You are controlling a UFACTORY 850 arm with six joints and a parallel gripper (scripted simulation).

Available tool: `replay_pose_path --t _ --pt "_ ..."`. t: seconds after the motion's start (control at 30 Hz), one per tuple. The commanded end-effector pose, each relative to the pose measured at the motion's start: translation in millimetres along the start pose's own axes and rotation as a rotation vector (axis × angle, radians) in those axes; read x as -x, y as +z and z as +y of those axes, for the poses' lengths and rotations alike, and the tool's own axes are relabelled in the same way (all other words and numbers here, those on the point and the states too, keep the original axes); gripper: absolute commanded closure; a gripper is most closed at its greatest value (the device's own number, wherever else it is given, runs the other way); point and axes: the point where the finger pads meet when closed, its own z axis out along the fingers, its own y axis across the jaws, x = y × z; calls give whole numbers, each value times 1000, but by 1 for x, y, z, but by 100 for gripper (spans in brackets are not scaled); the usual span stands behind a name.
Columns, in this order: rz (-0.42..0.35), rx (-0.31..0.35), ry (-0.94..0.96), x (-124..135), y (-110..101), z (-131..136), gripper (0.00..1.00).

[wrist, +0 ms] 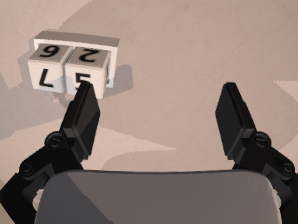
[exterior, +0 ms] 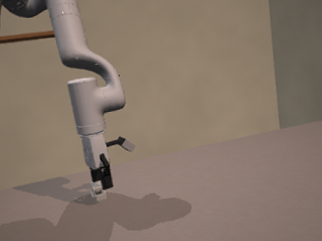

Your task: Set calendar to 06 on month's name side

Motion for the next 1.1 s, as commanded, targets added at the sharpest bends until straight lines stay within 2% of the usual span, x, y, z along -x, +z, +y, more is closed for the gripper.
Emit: replay_pose_path --t 0.0,0.2,0.43,0.53,0.77,1.0,1.07 --pt "-5 0 23 13 -1 1 0" --pt "-5 0 44 14 -1 1 0" --pt "-5 1 285 23 -1 1 0" --pt "-5 1 285 38 -1 1 0" --pt "-5 1 303 40 -1 2 0" --pt "-5 2 547 45 -1 2 0" --pt "-5 2 547 58 -1 2 0"
